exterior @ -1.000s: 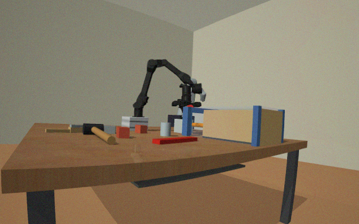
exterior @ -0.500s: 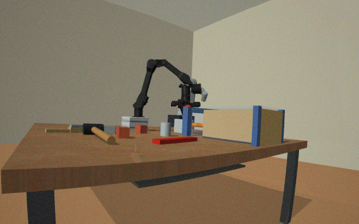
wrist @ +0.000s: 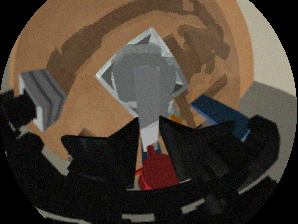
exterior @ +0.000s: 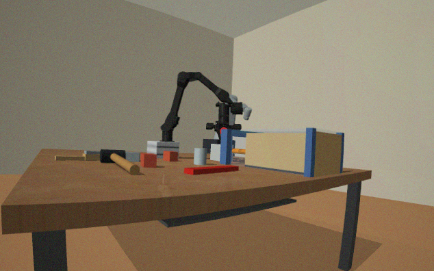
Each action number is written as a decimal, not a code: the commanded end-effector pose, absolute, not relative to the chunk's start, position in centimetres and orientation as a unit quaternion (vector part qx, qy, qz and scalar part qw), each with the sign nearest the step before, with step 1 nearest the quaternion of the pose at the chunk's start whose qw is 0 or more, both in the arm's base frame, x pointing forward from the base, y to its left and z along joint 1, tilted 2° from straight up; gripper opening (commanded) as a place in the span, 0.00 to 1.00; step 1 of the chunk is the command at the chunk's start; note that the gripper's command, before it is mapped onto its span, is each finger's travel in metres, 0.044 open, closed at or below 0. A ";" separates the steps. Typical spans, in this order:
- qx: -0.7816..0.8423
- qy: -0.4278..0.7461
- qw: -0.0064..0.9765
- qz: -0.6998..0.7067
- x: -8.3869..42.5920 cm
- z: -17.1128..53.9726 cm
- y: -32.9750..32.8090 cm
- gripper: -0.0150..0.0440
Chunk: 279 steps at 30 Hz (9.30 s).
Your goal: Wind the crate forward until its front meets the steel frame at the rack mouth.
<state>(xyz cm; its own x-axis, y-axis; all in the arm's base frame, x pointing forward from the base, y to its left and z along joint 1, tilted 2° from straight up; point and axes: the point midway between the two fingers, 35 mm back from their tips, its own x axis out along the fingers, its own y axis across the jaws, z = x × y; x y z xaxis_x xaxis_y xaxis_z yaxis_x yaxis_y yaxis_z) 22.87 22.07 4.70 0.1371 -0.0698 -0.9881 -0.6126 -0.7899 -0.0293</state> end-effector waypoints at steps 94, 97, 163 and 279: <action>-0.683 0.225 0.221 0.659 22.8 17.0 22.4 0.25; -0.683 0.225 0.221 0.659 22.8 17.0 22.4 0.25; -0.661 0.284 0.282 0.634 27.4 9.0 19.3 1.00; -0.661 0.282 0.283 0.635 29.0 6.5 25.1 0.25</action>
